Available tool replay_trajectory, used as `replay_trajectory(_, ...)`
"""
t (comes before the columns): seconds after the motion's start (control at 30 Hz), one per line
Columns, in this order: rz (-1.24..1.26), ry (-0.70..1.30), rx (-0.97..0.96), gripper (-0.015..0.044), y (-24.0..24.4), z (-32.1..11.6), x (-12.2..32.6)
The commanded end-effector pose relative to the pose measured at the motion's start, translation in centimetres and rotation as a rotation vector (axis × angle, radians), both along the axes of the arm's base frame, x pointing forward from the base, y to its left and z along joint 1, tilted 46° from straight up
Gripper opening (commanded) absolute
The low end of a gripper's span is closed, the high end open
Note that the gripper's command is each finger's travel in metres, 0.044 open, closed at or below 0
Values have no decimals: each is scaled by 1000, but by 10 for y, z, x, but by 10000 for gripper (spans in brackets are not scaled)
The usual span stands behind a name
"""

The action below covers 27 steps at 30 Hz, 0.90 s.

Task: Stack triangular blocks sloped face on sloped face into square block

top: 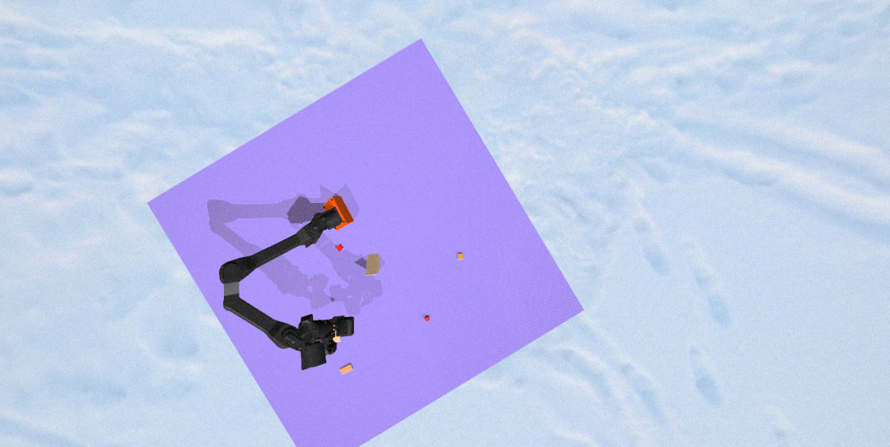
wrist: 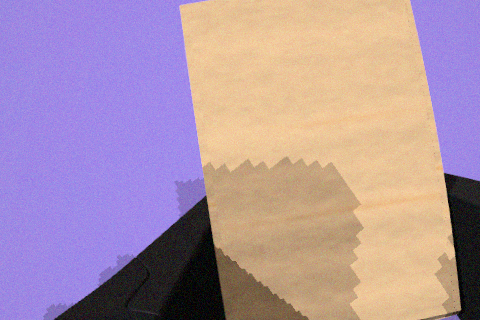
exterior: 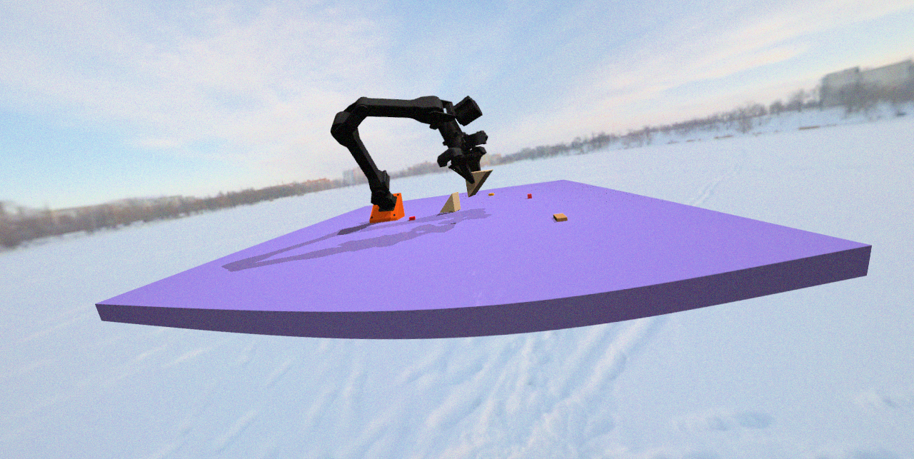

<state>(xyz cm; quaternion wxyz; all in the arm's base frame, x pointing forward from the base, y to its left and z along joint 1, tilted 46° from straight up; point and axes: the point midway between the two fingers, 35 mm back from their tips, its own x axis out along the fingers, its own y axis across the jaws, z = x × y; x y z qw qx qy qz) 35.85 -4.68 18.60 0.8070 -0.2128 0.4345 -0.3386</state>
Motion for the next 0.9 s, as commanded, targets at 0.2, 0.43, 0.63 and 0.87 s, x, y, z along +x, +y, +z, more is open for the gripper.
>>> replay_trajectory(0.2, 28, 18, 5, 0, 18, -12, -5)
replay_trajectory(0.43, 46, 30, 44, 0, 45, -29, -12)
replay_trajectory(0.63, 56, 43, 73, 0, 67, -43, -21)
replay_trajectory(0.87, 72, 67, 96, 0, 92, -60, -35)
